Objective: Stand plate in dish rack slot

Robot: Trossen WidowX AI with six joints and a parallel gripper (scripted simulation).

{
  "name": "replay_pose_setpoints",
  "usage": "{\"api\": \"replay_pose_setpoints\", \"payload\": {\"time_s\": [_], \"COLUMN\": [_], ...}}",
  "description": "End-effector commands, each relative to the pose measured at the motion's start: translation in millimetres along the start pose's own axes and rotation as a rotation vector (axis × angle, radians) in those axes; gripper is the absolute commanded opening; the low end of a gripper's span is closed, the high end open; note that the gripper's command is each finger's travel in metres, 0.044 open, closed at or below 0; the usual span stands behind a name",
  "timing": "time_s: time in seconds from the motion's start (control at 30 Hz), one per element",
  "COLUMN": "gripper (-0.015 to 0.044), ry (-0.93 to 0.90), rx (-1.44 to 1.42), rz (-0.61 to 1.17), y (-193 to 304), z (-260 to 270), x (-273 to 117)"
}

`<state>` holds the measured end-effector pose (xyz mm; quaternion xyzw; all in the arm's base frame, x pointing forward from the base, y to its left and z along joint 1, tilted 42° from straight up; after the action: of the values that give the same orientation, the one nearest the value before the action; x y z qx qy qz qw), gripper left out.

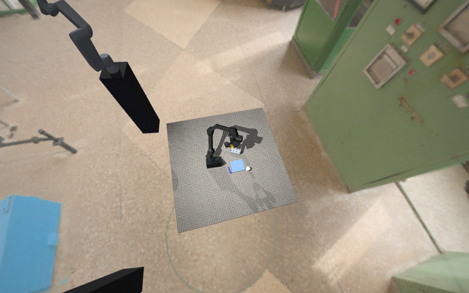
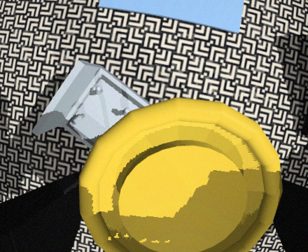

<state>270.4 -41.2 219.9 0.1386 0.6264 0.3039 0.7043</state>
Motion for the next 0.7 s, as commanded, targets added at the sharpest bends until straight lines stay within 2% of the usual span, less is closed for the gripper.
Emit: {"api": "replay_pose_setpoints", "payload": {"time_s": [0.0, 0.4, 0.67], "gripper": [0.0, 0.0, 0.0], "ry": [-0.004, -0.027, -0.028], "rx": [0.139, 0.545, 0.567], "rz": [0.006, 0.013, 0.013], "y": [17.9, 65.7, 68.0], "z": [-8.3, -36.4, -38.2], "x": [1.6, 5.5, 5.8]}}
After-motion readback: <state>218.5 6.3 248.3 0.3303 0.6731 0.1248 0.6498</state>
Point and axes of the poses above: the point midway between the two fingers, 35 mm back from their tips, its own x axis out along the fingers, its own z axis across the jaws, y = z × x, the point moved 5 cm from there along -x, back along the fingers, and after that the axes turned 2 degrees about x, right-handed, at the moved point
